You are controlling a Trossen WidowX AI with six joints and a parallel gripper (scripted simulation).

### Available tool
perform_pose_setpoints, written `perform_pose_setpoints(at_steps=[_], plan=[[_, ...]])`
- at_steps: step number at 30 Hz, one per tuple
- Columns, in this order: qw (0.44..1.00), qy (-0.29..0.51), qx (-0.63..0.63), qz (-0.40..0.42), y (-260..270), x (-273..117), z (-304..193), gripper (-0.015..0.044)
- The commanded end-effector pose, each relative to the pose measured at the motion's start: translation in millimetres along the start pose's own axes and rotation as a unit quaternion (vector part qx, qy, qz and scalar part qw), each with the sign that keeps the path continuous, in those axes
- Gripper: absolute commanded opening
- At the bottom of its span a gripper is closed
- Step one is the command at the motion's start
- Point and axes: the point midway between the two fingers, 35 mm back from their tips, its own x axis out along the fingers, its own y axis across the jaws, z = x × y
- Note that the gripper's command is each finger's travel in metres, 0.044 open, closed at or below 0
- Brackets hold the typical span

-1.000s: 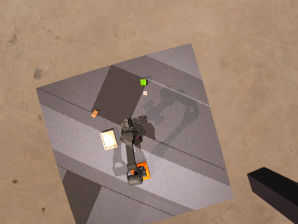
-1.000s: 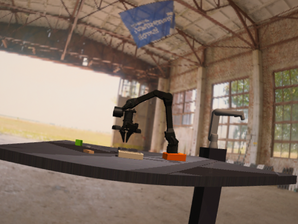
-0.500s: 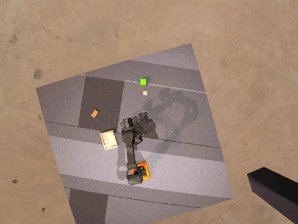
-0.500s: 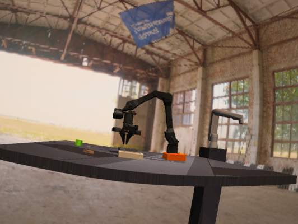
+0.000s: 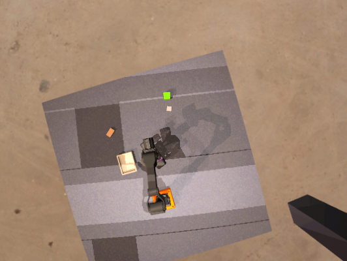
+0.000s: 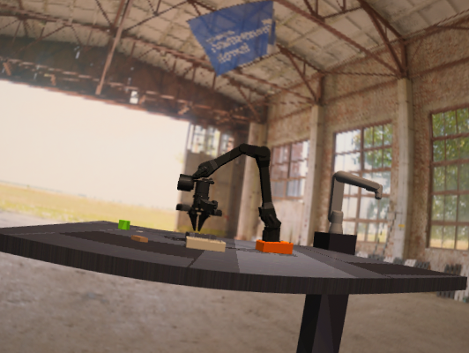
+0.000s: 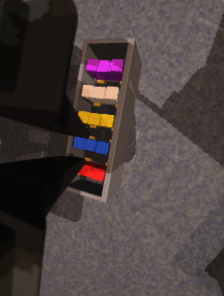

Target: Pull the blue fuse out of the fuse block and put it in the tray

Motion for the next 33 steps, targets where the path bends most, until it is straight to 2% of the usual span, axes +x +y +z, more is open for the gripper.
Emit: perform_pose_setpoints(at_steps=[1, 33], plan=[[1.000, -0.003, 0.002, 0.003, 2, 5, 2, 0.0074], [1.000, -0.003, 0.002, 0.003, 2, 15, 2, 0.0074]])
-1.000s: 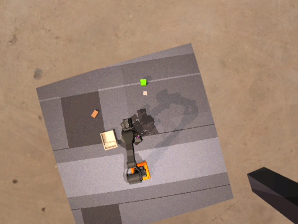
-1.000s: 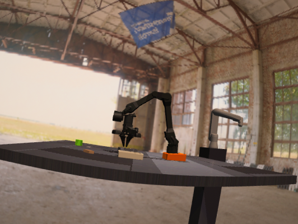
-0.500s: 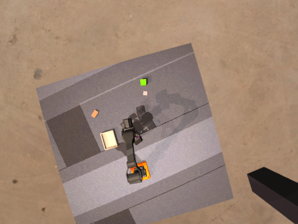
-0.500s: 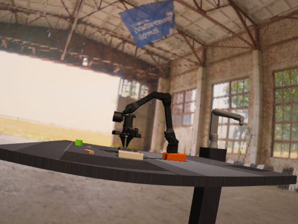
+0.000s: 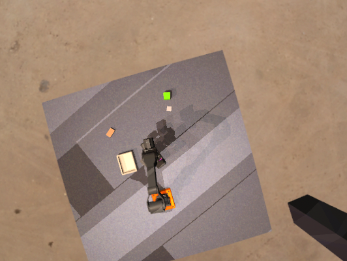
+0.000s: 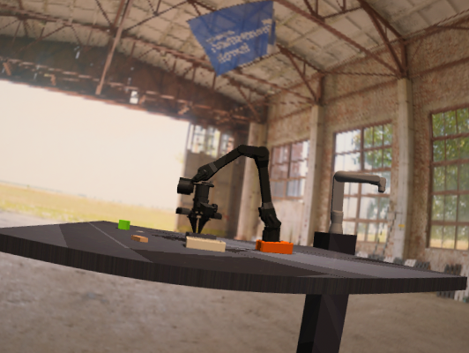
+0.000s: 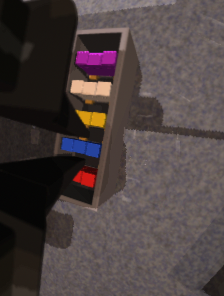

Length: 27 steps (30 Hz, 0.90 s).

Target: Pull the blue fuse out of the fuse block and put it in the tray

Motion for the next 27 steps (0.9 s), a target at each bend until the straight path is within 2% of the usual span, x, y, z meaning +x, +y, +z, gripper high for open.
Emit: perform_pose_setpoints(at_steps=[1, 11, 27], plan=[[1.000, 0.000, 0.000, 0.000, 0.0, 0.0, 0.0, 0.0067], [1.000, 0.000, 0.000, 0.000, 0.0, 0.0, 0.0, 0.0001], [1.000, 0.000, 0.000, 0.000, -0.3, -6.1, -0.1, 0.0000]])
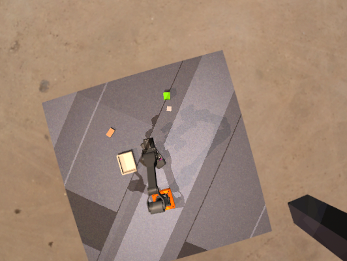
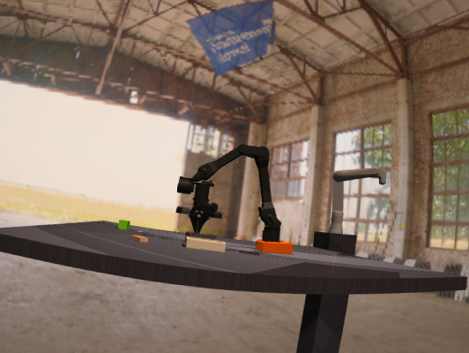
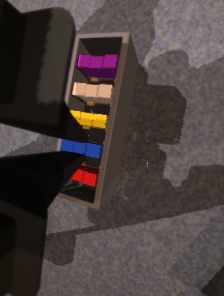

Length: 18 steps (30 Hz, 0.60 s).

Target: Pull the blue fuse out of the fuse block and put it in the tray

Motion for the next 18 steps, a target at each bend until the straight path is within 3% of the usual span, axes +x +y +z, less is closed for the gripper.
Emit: perform_pose_setpoints(at_steps=[1, 18], plan=[[1.000, 0.000, 0.000, -0.001, -0.7, -3.0, -0.3, 0.0000], [1.000, 0.000, 0.001, -0.001, -0.9, -11.3, -0.3, 0.0000]])
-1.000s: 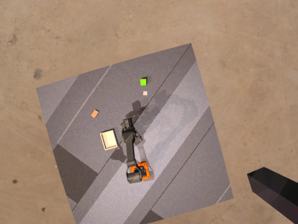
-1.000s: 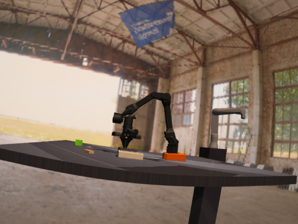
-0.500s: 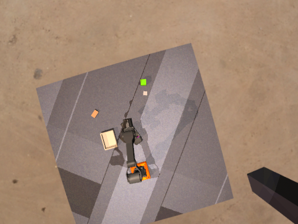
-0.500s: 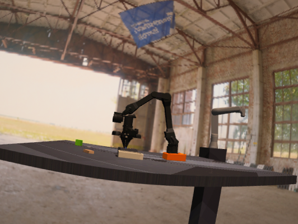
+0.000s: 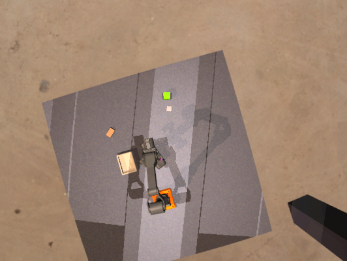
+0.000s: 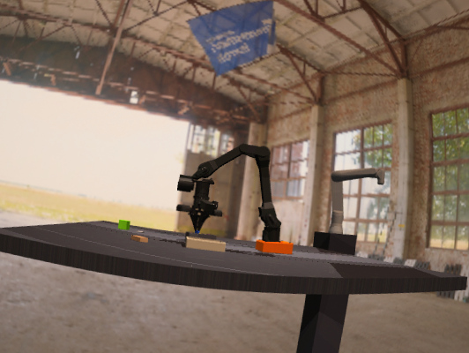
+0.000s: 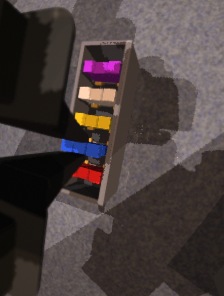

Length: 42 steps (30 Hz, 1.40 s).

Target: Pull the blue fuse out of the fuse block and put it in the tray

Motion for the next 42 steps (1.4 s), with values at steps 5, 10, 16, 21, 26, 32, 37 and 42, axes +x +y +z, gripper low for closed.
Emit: perform_pose_setpoints(at_steps=[5, 10, 16, 21, 26, 32, 37, 42], plan=[[1.000, 0.000, 0.001, -0.002, -1, -5, 0, 0.0000], [1.000, 0.000, 0.001, -0.002, -1, -8, 0, 0.0000], [1.000, 0.000, 0.001, -0.002, -1, -11, 0, 0.0000], [1.000, 0.000, 0.001, -0.002, -1, -13, 0, 0.0000], [1.000, 0.000, 0.001, -0.002, -1, -16, 0, 0.0000], [1.000, -0.001, 0.002, -0.001, -1, -19, 0, 0.0000], [1.000, -0.001, 0.002, -0.001, 0, -21, 0, 0.0000], [1.000, -0.001, 0.002, -0.001, 0, -24, 0, 0.0000]])
